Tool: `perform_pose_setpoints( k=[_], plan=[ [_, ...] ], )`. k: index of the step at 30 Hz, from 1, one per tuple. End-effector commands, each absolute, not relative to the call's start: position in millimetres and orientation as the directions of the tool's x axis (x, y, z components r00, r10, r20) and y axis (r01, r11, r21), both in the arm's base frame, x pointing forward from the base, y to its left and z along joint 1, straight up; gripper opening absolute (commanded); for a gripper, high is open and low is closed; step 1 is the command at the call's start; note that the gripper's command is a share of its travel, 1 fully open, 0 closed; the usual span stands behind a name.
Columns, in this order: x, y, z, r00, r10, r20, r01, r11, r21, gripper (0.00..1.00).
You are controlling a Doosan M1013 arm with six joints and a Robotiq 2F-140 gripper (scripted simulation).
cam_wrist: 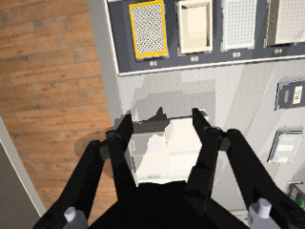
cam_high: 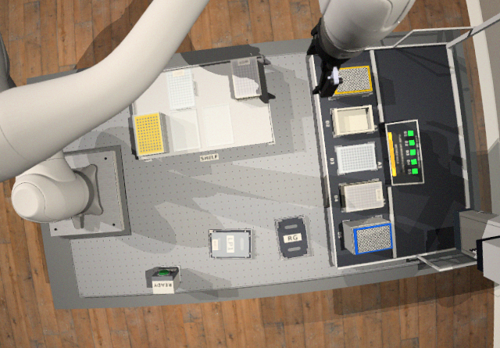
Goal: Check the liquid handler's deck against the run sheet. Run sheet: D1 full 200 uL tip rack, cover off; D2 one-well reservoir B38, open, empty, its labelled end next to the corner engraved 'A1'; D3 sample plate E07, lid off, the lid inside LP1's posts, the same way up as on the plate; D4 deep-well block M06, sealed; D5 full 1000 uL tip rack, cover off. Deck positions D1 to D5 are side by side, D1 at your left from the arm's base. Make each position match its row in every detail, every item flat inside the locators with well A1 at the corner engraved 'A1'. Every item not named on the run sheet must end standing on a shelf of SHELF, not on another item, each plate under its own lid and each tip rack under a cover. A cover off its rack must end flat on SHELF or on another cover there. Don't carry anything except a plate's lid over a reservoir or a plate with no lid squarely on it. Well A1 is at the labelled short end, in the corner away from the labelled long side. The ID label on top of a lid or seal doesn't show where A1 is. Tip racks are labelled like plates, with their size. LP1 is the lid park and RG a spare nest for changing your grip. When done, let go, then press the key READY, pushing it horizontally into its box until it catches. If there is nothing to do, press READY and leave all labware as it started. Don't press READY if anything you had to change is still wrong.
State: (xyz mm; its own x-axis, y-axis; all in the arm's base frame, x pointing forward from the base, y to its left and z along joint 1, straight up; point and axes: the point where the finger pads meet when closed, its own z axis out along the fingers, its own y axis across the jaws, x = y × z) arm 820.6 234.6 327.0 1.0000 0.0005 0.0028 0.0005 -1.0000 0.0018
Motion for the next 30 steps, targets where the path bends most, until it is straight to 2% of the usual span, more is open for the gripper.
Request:
perform_pose_setpoints(
  k=[1,30],
  plan=[
    [820,222,328,1.000,0.001,0.005,0.001,-1.000,0.001,0.66],
    [818,108,329,1.000,0.000,0.005,0.000,-1.000,0.001,0.66]
  ],
)
